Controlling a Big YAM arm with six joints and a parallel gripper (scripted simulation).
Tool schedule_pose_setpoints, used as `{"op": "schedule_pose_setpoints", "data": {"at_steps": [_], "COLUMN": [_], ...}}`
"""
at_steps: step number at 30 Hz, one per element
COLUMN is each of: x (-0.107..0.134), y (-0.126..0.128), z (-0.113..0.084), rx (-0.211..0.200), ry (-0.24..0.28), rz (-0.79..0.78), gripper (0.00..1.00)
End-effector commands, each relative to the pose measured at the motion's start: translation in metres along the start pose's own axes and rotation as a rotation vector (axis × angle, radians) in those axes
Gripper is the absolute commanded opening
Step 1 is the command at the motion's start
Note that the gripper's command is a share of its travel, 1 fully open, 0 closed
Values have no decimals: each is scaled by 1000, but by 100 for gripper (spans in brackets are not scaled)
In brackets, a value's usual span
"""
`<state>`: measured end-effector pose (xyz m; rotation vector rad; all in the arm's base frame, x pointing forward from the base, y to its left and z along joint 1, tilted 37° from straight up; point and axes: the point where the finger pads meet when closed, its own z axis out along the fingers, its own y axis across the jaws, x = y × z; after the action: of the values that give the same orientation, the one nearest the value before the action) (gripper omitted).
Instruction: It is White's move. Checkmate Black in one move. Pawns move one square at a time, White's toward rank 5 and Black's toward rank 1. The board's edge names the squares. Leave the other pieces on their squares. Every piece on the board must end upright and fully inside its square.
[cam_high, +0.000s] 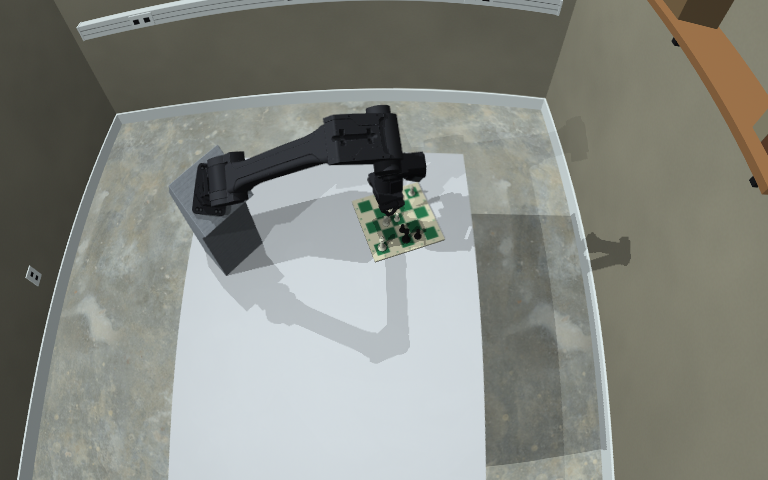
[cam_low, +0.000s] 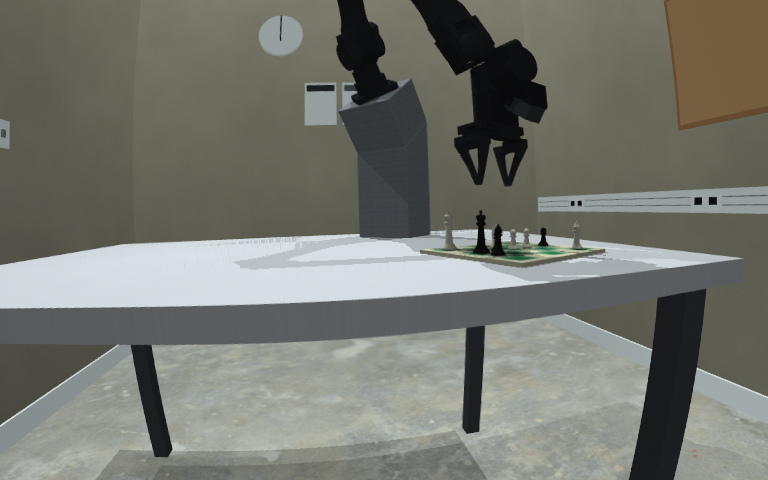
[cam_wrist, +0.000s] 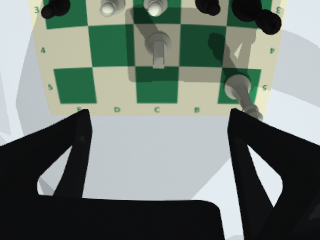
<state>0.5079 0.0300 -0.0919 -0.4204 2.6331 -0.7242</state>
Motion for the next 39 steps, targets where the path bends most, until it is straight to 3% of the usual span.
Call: {"op": "schedule_pose_setpoints", "data": {"at_steps": [1, 21, 24, 39], "x": [6, 5, -3, -2], "y": [3, 3, 4, 4], "z": [0, -1, -14, -66], "rx": [-3, -3, -3, -2], "ry": [17, 14, -11, -11], "rz": [4, 5, 2, 3], "gripper": [100, 100, 100, 100]}}
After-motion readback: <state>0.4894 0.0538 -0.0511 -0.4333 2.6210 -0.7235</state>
